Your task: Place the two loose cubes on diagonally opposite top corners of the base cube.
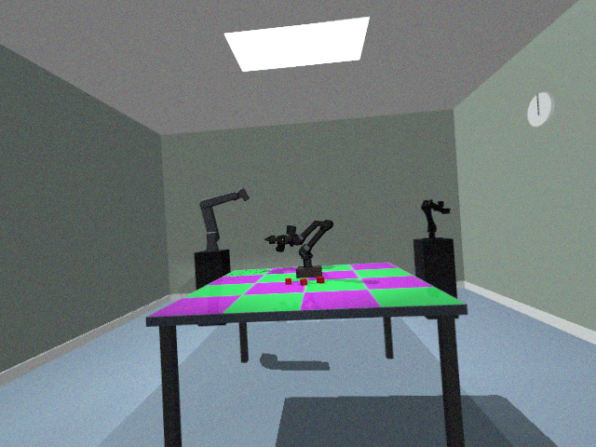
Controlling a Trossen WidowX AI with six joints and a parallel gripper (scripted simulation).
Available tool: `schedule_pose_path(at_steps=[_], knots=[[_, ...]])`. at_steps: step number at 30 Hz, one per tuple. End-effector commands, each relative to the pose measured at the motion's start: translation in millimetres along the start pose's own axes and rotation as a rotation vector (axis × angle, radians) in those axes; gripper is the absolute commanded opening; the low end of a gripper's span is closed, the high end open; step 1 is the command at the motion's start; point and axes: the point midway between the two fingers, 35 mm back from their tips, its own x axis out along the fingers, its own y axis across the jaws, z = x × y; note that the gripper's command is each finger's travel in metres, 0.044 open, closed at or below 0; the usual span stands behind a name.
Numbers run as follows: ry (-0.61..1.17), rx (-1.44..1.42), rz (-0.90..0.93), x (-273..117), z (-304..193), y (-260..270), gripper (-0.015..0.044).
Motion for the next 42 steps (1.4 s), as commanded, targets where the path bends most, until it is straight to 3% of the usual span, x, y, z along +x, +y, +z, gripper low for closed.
schedule_pose_path(at_steps=[1, 5, 6, 26, 42], knots=[[-0.001, 0.007, -0.002, 0.7, 0.1, -0.3, 0.0374], [-0.021, 0.151, -0.039, 12.8, 1.1, -4.4, 0.0269], [-0.028, 0.198, -0.044, 15.7, 1.1, -4.7, 0.0265], [-0.253, 1.102, -0.058, 72.5, 10.4, -23.8, 0.0265], [-0.521, 1.734, 0.092, 111.7, 27.8, -62.0, 0.0265]])
